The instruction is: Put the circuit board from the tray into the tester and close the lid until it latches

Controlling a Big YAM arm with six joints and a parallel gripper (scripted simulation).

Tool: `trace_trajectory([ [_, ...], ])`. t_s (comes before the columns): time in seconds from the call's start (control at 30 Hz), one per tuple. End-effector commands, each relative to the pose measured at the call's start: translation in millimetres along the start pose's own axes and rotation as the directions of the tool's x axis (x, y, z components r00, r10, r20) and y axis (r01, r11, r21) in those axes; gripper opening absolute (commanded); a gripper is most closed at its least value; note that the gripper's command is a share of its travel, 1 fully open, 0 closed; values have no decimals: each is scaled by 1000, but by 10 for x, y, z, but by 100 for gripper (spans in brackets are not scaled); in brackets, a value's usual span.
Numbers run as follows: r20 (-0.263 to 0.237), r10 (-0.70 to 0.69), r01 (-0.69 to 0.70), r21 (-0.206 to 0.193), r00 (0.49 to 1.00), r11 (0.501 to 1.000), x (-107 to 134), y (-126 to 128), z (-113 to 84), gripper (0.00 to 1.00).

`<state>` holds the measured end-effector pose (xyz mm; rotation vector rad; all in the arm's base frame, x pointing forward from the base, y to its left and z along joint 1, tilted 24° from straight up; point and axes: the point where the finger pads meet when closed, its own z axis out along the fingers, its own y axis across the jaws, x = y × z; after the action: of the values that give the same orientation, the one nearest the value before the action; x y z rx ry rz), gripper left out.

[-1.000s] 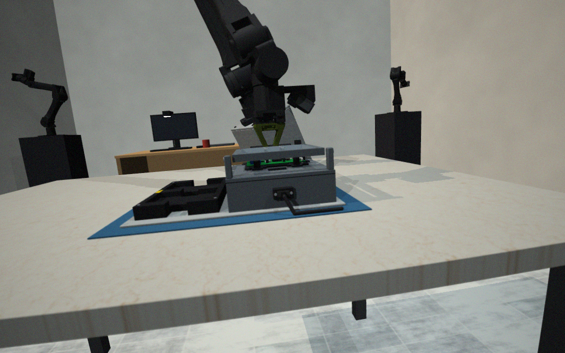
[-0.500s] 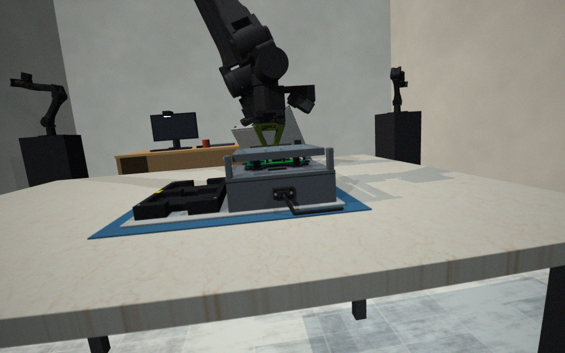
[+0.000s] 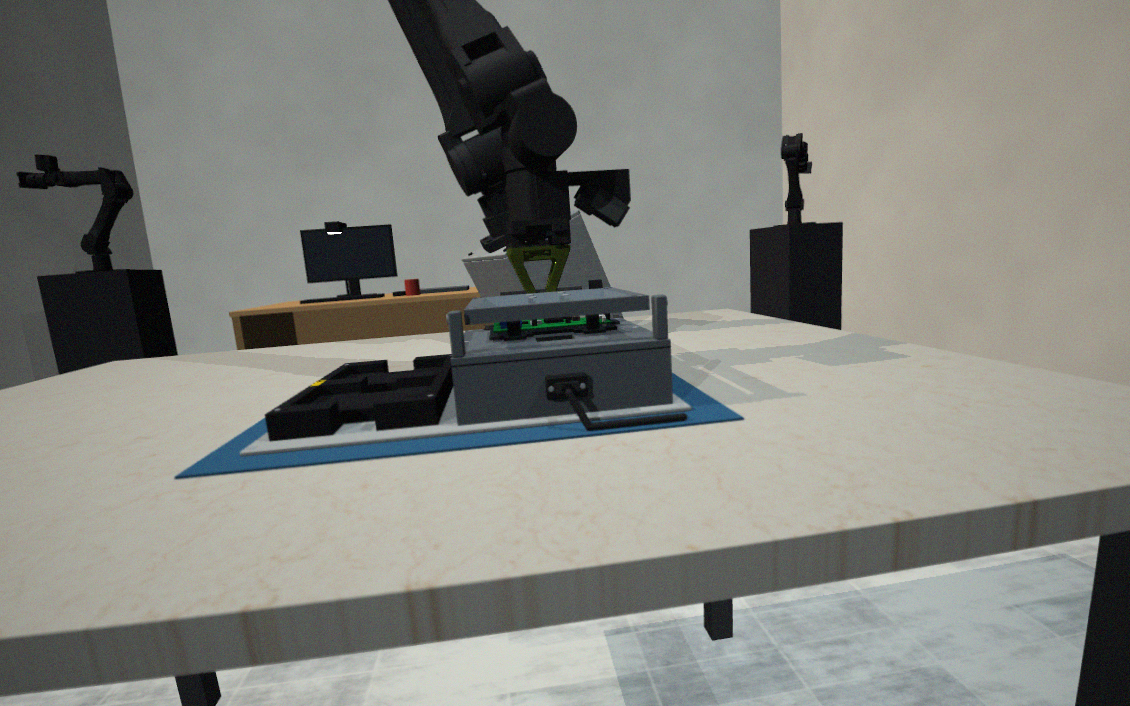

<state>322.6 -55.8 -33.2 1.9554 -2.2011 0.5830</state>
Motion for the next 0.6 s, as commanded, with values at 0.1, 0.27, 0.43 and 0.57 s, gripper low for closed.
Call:
trace_trajectory([
  [0.1, -7, 26, -26, 3, 1000, 1000, 60, -138, -13, 0],
  [0.27, -7, 29, -29, 4, 1000, 1000, 63, -143, -23, 0],
  [0.43, -7, 30, -30, 6, 1000, 1000, 67, -146, -31, 0],
  [0.57, -7, 31, -31, 7, 999, 1000, 68, -148, -34, 0],
])
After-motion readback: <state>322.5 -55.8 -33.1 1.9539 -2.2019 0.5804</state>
